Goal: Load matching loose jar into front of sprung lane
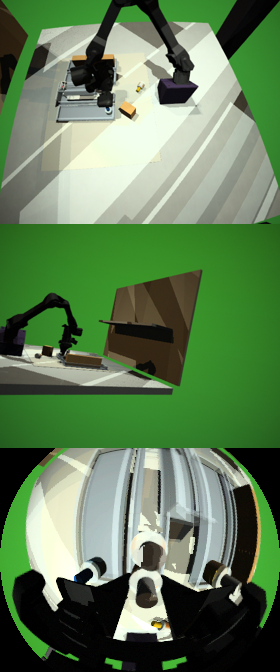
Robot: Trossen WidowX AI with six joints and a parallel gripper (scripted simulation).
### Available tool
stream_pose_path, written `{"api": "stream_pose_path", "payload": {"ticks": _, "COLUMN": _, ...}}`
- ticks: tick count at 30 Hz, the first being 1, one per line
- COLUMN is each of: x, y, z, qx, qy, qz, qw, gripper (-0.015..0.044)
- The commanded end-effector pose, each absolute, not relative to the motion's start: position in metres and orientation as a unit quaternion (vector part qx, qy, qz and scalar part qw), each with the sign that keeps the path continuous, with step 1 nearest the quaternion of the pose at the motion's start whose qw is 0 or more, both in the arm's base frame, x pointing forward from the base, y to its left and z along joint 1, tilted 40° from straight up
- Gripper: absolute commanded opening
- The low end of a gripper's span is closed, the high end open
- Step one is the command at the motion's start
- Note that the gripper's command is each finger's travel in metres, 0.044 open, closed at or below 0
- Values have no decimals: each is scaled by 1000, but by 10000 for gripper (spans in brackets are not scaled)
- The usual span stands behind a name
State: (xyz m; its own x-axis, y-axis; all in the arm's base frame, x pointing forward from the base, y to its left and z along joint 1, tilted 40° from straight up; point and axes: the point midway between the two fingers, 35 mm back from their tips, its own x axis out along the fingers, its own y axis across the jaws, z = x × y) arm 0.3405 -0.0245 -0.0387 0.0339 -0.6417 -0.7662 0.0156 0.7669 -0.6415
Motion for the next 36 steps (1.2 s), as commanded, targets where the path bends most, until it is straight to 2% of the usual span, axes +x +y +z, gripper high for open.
{"api": "stream_pose_path", "payload": {"ticks": 1, "x": 341, "y": -25, "z": -38, "qx": -240, "qy": 647, "qz": -246, "qw": 681, "gripper": 0}}
{"api": "stream_pose_path", "payload": {"ticks": 16, "x": 339, "y": -24, "z": -39, "qx": -240, "qy": 647, "qz": -246, "qw": 681, "gripper": 0}}
{"api": "stream_pose_path", "payload": {"ticks": 26, "x": 339, "y": -25, "z": -39, "qx": -240, "qy": 647, "qz": -246, "qw": 681, "gripper": 263}}
{"api": "stream_pose_path", "payload": {"ticks": 36, "x": 338, "y": -12, "z": -25, "qx": -239, "qy": 647, "qz": -246, "qw": 681, "gripper": 274}}
